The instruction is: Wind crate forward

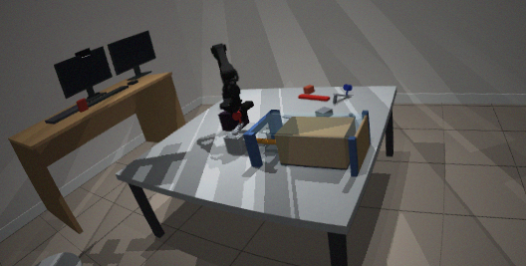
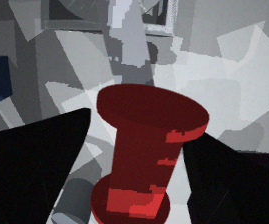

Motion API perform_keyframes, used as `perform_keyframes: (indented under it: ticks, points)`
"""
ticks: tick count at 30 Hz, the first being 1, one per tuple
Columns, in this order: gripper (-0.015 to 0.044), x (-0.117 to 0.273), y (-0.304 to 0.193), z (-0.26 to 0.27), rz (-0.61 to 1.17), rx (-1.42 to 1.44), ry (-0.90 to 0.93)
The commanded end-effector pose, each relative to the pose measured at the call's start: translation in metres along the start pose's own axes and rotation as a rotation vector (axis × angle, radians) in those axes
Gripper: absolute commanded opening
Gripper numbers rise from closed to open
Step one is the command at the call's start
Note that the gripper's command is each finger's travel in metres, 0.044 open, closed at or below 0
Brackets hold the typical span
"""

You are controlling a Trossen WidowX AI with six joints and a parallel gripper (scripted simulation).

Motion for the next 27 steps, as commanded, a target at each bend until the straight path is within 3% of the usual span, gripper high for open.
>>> perform_keyframes:
  ticks: [1, 6, 11, 27]
  points:
    - [0.0177, 0.0004, 0.0000, 0.0001, -0.001, 0.000, 0.001]
    - [0.0046, 0.0004, 0.0000, 0.0001, -0.001, 0.000, 0.001]
    - [0.0000, 0.0004, 0.0000, 0.0001, -0.001, 0.000, 0.001]
    - [0.0000, -0.0027, -0.0004, -0.0020, 0.003, -0.003, -0.006]
Point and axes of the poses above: the point midway between the two fingers, 35 mm back from their tips, its own x axis back along the fingers, its own z axis across the jaws, y = z × x, the point moved 7 cm from there along x, back along the fingers
